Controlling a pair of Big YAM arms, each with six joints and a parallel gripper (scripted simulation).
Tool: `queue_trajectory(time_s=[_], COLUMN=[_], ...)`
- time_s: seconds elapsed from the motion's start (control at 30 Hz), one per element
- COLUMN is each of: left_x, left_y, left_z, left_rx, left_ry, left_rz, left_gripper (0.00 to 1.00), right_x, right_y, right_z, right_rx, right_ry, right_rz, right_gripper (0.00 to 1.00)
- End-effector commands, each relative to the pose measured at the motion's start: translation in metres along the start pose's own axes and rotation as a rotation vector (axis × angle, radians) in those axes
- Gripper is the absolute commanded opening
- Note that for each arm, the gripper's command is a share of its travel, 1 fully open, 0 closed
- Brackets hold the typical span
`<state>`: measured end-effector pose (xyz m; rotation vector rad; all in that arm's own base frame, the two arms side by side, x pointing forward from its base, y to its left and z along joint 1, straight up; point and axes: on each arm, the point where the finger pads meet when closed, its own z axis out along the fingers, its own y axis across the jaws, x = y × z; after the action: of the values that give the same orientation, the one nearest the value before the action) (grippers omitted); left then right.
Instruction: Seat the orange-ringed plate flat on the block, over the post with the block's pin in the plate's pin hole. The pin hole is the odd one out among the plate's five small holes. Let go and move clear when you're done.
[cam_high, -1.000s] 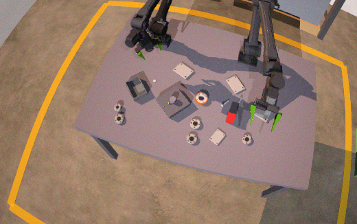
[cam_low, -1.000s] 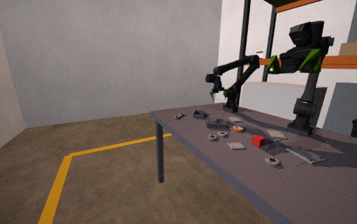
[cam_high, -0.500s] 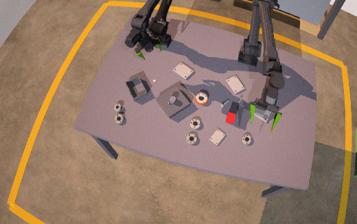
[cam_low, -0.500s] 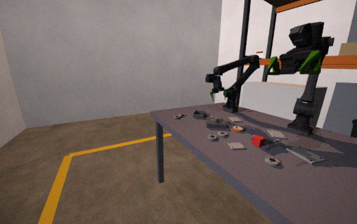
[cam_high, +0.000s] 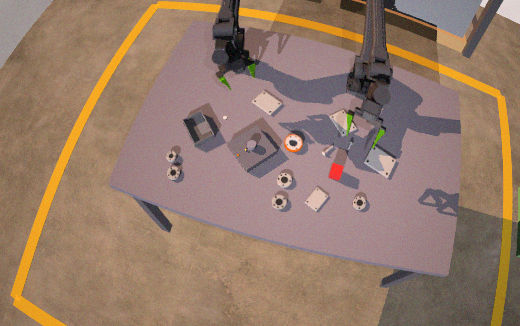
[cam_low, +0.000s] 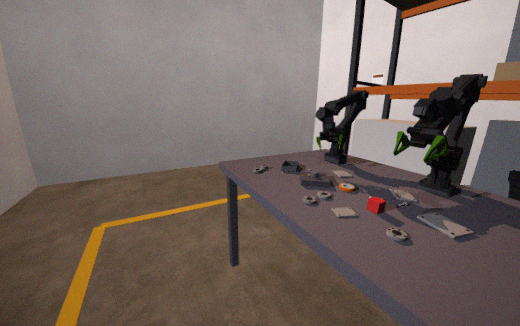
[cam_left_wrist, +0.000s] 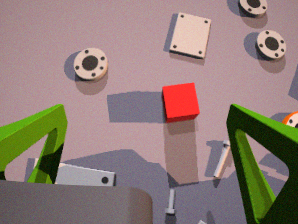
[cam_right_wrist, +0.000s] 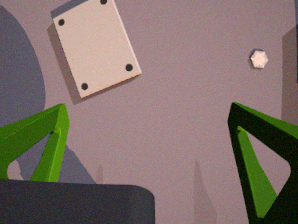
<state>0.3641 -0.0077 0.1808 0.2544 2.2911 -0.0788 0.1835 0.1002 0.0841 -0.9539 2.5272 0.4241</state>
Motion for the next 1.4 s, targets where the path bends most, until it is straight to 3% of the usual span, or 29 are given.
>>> queue_trajectory(time_s=[0.0, 0.23, 0.33, 0.37, 0.47, 0.53, 0.57, 1.07, 1.2, 1.37], left_x=[0.034, 0.138, 0.159, 0.148, 0.154, 0.162, 0.180, 0.170, 0.162, 0.143], left_y=[-0.025, -0.068, -0.077, -0.078, -0.081, -0.084, -0.085, -0.086, -0.083, -0.067], left_z=[-0.022, -0.045, -0.050, -0.056, -0.058, -0.060, -0.054, -0.059, -0.061, -0.062], left_rx=[0.023, 0.061, 0.066, 0.067, 0.069, 0.072, 0.072, 0.069, 0.060, 0.027], left_ry=[0.038, 0.175, 0.201, 0.177, 0.186, 0.195, 0.227, 0.205, 0.192, 0.172], left_rz=[-0.002, -0.004, 0.001, 0.004, 0.008, 0.015, 0.018, 0.042, 0.036, 0.038], left_gripper=[1.00, 1.00, 1.00, 1.00, 1.00, 1.00, 1.00, 1.00, 1.00, 1.00], right_x=[-0.009, -0.023, -0.037, -0.031, -0.029, -0.044, -0.044, -0.047, -0.061, -0.073], right_y=[0.018, 0.054, 0.063, 0.064, 0.066, 0.071, 0.072, 0.064, 0.048, -0.001], right_z=[0.014, 0.038, 0.038, 0.043, 0.046, 0.041, 0.042, 0.040, 0.034, 0.029], right_rx=[0.019, 0.042, 0.052, 0.056, 0.061, 0.065, 0.067, 0.093, 0.119, 0.188], right_ry=[-0.022, -0.072, -0.108, -0.100, -0.099, -0.130, -0.131, -0.140, -0.161, -0.173], right_rz=[0.048, -0.055, -0.084, -0.090, -0.100, -0.114, -0.118, -0.140, -0.133, -0.049], right_gripper=[1.00, 1.00, 1.00, 1.00, 1.00, 1.00, 1.00, 1.00, 1.00, 1.00])
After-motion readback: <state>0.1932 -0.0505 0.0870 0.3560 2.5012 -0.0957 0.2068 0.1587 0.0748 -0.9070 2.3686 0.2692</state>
